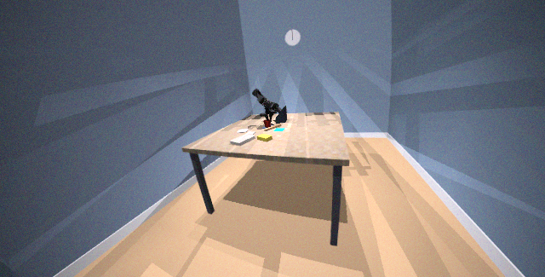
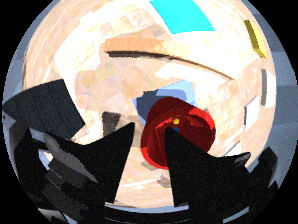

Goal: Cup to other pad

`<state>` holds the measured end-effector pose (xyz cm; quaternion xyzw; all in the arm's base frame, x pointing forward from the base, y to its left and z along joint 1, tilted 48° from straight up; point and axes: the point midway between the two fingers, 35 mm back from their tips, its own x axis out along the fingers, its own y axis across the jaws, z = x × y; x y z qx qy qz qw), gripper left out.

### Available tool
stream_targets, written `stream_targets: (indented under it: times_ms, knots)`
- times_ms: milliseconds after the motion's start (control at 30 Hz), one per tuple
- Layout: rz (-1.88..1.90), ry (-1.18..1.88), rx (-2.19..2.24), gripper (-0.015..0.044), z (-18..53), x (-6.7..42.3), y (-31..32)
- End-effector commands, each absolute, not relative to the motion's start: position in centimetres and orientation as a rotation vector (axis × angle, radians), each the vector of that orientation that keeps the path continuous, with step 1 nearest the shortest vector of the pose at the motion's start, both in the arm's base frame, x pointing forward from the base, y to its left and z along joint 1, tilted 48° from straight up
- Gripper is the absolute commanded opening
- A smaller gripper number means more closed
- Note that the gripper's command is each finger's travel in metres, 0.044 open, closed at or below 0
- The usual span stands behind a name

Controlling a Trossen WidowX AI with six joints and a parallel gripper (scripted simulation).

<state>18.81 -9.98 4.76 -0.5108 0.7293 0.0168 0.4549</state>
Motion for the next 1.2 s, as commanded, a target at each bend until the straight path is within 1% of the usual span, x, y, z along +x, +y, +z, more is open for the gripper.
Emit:
stream_targets:
  times_ms: [0, 533, 700, 800, 1167]
  knots:
    - [0.044, 1.81, -1.265, 0.0148, 4.2, 18.4, -10.6]
    - [0.038, 1.813, -1.268, 0.0148, 3.4, 18.1, -11.6]
    - [0.034, 1.805, -1.264, 0.0017, 3.6, 18.4, -11.5]
    - [0.034, 1.805, -1.264, 0.0, 3.6, 18.4, -11.5]
    - [0.039, 1.805, -1.263, 0.0, 4.2, 18.5, -10.7]
